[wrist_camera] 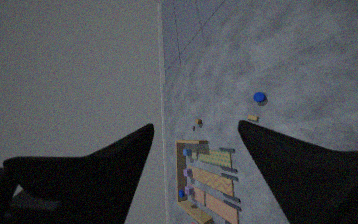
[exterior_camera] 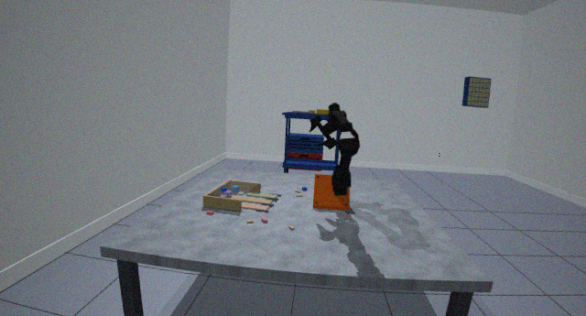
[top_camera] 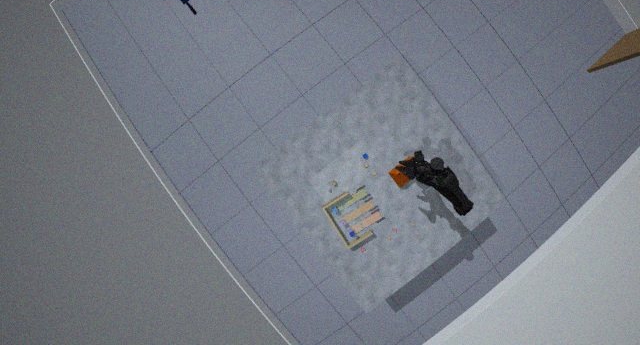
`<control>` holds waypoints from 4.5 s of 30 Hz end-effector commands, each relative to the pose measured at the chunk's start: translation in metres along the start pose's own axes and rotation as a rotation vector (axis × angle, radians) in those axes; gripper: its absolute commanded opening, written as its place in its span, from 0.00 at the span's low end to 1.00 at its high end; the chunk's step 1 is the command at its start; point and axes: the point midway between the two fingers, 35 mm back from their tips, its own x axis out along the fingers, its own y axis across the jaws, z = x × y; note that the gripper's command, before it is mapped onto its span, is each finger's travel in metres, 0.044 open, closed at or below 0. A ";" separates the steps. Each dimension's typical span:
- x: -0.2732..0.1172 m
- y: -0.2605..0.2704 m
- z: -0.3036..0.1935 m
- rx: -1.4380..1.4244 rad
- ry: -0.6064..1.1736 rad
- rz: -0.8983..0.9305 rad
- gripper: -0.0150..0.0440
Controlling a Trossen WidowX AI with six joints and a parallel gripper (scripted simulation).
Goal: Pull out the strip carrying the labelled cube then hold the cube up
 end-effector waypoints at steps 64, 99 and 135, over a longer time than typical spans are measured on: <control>0.163 -0.049 -0.336 -1.674 1.164 -0.239 0.25; 0.191 -0.092 -0.361 -1.673 1.167 -0.237 0.25; 0.193 -0.097 -0.363 -1.672 1.167 -0.237 0.25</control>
